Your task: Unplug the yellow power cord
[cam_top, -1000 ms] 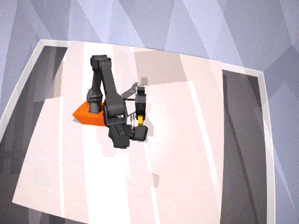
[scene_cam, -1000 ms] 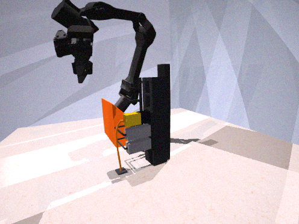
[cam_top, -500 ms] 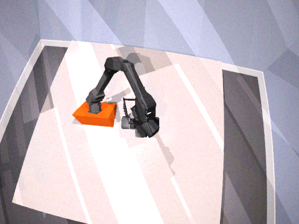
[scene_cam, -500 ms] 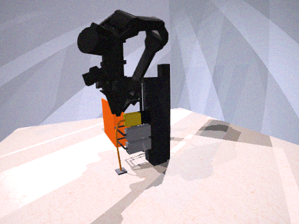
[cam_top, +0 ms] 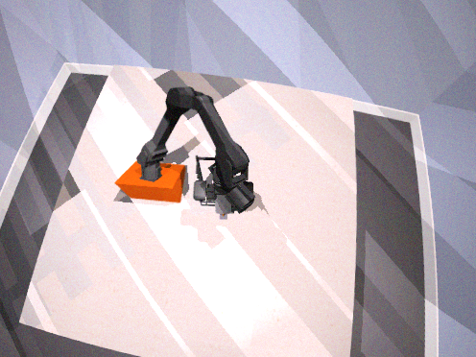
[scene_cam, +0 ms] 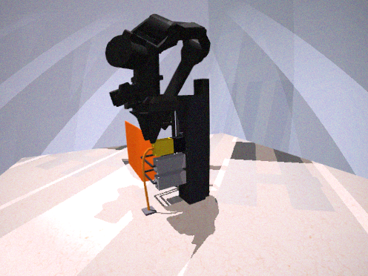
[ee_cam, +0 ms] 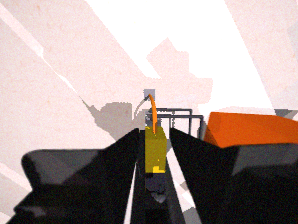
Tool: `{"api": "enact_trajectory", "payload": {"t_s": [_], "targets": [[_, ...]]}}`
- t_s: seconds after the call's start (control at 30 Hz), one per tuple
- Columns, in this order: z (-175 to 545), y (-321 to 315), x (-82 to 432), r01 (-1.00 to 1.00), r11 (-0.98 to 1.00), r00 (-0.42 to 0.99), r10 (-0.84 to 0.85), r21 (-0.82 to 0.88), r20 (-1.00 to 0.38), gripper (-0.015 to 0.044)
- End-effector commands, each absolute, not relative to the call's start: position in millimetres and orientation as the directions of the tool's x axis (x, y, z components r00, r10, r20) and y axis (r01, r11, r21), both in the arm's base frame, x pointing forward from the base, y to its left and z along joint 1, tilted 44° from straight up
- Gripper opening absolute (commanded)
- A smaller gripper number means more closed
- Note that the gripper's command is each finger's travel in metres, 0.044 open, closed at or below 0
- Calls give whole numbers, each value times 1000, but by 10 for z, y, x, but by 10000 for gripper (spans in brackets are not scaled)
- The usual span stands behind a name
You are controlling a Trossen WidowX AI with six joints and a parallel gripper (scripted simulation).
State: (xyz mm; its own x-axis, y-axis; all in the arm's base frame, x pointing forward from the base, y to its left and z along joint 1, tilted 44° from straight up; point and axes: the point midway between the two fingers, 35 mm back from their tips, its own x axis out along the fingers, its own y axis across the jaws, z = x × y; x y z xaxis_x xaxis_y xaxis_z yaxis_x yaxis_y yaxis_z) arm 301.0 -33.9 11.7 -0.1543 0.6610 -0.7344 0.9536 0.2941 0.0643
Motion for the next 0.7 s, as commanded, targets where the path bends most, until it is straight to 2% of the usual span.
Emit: {"api": "enact_trajectory", "payload": {"t_s": [0.0,0.67], "targets": [[171,-281,2980,955,291,-156,664,60,-732,160],[200,-137,2921,955,291,-157,665,60,-731,160]]}}
